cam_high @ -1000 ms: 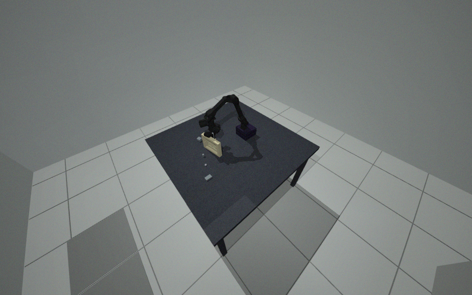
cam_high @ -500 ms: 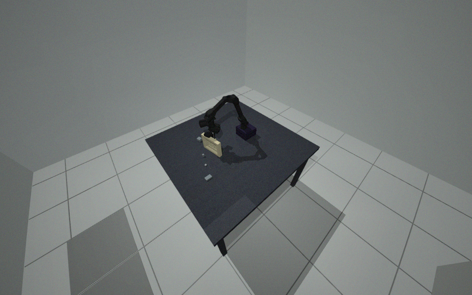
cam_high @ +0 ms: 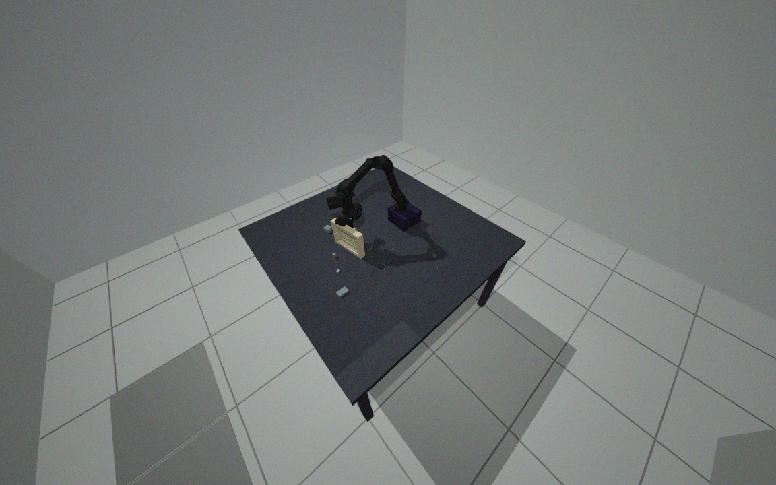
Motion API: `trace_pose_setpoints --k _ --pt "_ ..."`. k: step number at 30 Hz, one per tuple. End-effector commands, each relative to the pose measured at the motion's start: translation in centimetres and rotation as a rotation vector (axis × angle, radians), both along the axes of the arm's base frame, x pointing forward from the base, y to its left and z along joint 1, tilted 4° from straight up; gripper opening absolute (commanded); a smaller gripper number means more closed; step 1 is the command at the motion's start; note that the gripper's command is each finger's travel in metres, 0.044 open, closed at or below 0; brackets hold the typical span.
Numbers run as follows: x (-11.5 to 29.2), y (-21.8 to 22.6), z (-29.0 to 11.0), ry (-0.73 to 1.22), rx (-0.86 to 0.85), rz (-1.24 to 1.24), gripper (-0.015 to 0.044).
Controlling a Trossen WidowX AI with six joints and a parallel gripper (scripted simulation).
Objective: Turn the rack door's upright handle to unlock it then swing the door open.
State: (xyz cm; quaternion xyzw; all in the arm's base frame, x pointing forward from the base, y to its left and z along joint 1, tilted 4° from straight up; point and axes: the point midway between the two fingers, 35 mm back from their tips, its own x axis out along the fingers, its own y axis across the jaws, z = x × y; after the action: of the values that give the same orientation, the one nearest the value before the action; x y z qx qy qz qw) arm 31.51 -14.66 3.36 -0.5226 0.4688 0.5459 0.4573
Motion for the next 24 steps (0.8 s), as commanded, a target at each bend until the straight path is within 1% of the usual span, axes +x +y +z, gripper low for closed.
trace_pose_setpoints --k 1,3,7,24 --pt "0.0 0.0 -0.1 0.002 0.003 0.001 0.0035" --pt "0.0 0.0 -0.1 0.002 0.003 0.001 0.0023" --pt "-0.1 0.1 -0.1 0.002 0.003 -0.013 0.0023" --pt "-1.5 0.8 -0.1 0.007 -0.010 -0.372 0.0023"
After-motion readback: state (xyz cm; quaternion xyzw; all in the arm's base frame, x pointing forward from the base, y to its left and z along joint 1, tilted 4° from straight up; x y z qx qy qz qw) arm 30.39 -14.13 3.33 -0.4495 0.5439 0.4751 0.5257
